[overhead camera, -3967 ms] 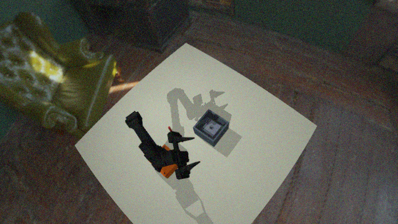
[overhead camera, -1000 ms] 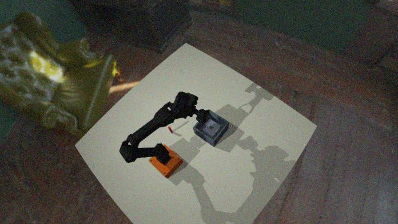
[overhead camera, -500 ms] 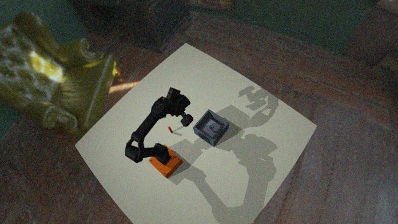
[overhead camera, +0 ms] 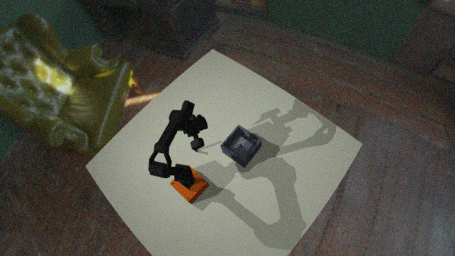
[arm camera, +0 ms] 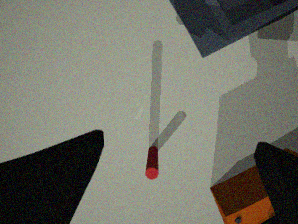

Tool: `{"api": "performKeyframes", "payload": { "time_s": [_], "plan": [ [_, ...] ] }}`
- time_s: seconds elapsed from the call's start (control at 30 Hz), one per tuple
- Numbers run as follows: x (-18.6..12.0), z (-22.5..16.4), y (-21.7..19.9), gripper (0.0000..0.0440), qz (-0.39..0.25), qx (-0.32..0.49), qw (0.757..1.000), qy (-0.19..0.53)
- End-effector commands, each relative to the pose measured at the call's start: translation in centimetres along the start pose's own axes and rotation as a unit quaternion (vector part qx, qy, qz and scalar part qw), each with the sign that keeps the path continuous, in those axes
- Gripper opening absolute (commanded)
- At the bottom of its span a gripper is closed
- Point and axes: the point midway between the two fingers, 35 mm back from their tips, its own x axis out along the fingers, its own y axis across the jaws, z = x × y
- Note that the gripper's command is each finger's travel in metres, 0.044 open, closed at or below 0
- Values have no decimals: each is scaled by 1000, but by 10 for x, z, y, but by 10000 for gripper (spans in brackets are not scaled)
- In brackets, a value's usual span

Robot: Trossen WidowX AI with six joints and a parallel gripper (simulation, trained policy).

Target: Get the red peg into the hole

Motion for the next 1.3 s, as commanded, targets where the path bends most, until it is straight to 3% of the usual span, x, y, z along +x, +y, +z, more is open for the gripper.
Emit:
{"api": "performKeyframes", "payload": {
  "time_s": [0.0, 0.43, 0.9, 1.03, 1.27],
  "plan": [
    [9, -14, 0, 440, -25, 22, 999, 19],
    [56, -46, 6, 440, -73, 92, 992, 50],
    [113, -70, 18, 431, -40, 137, 989, 45],
    [122, -77, 16, 362, -40, 149, 987, 53],
    [125, -83, 15, 182, -45, 161, 983, 78]
  ]
}}
